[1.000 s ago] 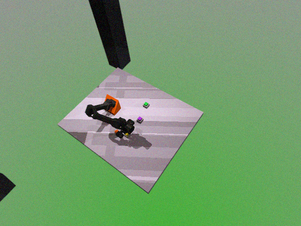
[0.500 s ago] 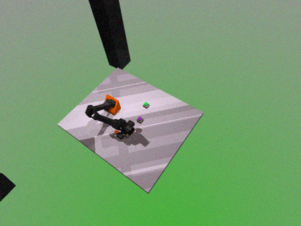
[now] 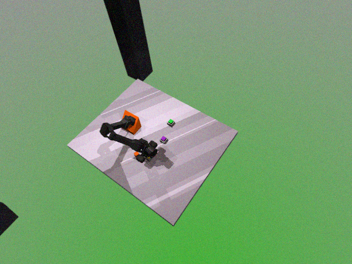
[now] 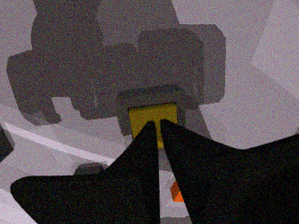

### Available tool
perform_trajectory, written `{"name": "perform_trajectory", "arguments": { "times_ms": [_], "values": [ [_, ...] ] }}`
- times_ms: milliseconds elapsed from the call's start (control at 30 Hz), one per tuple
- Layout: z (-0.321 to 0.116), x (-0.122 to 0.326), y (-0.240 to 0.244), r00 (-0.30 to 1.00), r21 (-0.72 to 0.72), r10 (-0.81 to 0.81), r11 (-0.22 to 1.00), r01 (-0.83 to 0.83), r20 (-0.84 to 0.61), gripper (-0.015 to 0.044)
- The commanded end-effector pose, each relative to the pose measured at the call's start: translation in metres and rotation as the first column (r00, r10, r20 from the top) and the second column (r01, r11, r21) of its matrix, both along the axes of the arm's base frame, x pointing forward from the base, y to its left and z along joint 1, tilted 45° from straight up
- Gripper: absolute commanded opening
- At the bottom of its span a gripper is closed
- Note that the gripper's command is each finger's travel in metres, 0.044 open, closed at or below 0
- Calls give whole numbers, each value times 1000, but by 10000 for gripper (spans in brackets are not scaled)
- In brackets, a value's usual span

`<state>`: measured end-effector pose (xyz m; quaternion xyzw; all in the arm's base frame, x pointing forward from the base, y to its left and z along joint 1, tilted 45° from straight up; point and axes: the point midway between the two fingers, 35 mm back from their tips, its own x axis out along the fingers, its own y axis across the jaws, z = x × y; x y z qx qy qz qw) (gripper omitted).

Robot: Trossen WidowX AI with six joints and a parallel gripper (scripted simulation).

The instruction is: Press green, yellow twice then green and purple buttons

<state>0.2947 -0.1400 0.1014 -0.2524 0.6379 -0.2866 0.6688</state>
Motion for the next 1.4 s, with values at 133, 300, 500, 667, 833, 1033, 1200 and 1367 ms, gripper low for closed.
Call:
{"name": "perform_trajectory", "arguments": {
  "times_ms": [133,300,500,667,833,1033,1200,1367],
  "values": [
    [22,-3,24,1000,5,1,1000,-1,-13,20],
    [29,-2,31,1000,7,1,1000,-1,-13,20],
    [65,-3,67,1000,8,1,1000,-1,-15,20],
    [64,-3,69,1000,9,4,1000,-3,-16,20],
    [29,20,117,996,36,76,997,-74,-52,20],
    [-33,32,194,994,68,90,994,-86,-55,20],
    [-88,21,252,997,74,62,996,-59,-44,20],
    [-142,-7,301,999,57,29,998,-28,-31,20]
  ]
}}
